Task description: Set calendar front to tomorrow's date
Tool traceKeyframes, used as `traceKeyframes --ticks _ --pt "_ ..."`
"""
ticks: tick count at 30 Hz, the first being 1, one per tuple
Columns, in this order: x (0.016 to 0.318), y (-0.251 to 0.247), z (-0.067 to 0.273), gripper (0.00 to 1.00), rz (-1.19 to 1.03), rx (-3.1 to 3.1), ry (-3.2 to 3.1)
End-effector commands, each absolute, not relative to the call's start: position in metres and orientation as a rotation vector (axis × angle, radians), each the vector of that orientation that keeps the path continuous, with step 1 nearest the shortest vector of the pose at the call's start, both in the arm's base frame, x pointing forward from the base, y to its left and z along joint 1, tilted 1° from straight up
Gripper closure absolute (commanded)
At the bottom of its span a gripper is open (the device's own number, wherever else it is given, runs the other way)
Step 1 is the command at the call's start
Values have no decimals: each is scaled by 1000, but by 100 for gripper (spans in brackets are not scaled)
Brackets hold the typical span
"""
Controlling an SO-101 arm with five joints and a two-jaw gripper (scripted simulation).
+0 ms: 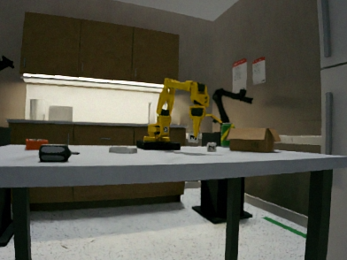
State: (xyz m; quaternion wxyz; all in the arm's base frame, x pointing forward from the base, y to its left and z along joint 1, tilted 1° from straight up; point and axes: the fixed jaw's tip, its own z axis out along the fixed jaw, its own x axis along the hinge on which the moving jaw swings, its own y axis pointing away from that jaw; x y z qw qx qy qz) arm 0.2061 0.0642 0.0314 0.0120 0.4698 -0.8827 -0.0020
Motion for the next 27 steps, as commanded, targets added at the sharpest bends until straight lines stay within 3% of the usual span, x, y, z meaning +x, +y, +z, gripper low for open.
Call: traceKeyframes --ticks 1,27 --pt "209 62 35 100 1 1661 -2670" --pt "211 49 31 100 3 2735 -1549"
